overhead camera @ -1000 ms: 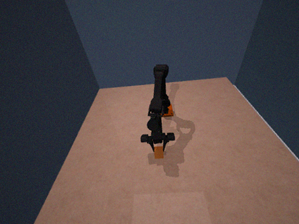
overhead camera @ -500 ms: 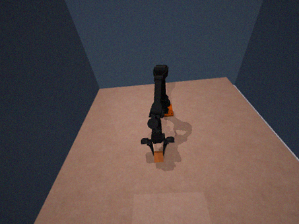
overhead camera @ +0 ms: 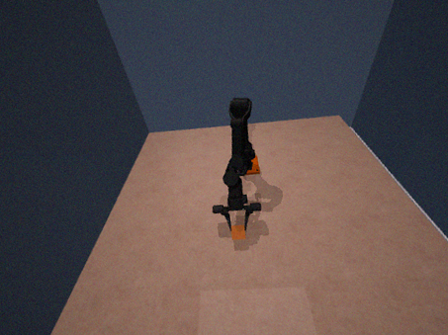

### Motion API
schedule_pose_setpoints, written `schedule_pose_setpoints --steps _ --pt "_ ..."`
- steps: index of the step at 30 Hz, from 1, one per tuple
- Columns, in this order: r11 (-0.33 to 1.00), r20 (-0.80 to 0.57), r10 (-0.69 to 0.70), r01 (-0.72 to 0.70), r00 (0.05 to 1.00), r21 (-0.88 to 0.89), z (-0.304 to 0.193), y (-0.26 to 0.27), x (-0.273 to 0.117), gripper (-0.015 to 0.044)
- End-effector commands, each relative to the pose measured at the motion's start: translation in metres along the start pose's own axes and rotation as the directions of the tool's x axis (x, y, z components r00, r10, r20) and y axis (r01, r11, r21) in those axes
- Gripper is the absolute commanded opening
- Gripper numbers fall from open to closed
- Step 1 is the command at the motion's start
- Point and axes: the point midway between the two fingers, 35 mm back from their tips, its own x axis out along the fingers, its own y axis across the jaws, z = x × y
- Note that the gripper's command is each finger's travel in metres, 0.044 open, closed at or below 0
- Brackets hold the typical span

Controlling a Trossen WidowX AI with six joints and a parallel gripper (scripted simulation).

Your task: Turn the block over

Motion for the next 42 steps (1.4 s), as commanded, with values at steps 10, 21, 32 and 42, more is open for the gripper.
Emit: schedule_pose_setpoints --steps 10,21,32,42 --pt "1.000 0.058 0.004 -0.004 0.998 0.000 0.0032 0.0009 -0.0043 0.0000" --pt "1.000 0.058 0.004 -0.004 0.998 0.000 0.0032 0.0009 -0.0043 0.0079" --pt "1.000 0.058 0.004 -0.004 0.998 0.000 0.0032 0.0009 -0.0043 0.0367" --pt "1.000 0.058 0.004 -0.004 0.998 0.000 0.0032 0.0009 -0.0043 0.0440"
